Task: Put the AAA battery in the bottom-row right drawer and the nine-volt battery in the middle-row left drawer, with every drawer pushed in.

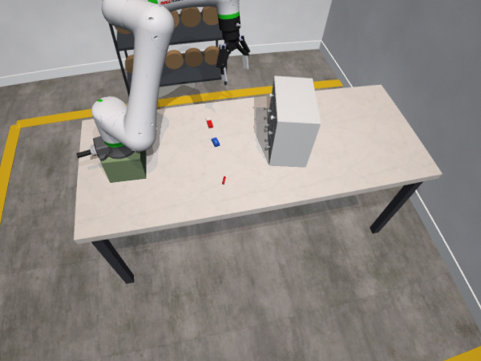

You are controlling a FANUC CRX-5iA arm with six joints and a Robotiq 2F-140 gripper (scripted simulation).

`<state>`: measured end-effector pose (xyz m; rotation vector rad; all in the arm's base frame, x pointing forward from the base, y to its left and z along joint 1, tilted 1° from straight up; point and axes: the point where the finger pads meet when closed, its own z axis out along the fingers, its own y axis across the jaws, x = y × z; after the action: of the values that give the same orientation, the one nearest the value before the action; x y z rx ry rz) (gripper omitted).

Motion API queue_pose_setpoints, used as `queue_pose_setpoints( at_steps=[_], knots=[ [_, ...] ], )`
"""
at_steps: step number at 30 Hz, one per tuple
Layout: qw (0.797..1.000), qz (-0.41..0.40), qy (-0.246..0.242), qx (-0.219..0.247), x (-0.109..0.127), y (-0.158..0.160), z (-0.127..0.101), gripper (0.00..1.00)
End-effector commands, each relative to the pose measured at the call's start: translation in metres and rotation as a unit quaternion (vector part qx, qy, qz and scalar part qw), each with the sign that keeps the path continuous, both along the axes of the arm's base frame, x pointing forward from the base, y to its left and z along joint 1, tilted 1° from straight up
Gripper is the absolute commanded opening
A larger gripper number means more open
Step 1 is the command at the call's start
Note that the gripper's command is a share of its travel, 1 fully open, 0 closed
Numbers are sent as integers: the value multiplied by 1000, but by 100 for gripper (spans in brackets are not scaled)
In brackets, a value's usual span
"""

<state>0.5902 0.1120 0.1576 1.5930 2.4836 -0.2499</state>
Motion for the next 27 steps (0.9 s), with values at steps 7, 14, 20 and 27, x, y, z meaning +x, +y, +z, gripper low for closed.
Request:
queue_pose_setpoints(
  at_steps=[7, 14, 20, 27],
  knots=[
    [991, -125, -3, 51, -52, -91, 38, 100],
    [970, -224, -7, 92, -106, -150, 62, 100],
    [953, -281, -11, 116, -142, -177, 74, 100],
    [946, -298, -12, 124, -153, -185, 77, 100]
  ],
)
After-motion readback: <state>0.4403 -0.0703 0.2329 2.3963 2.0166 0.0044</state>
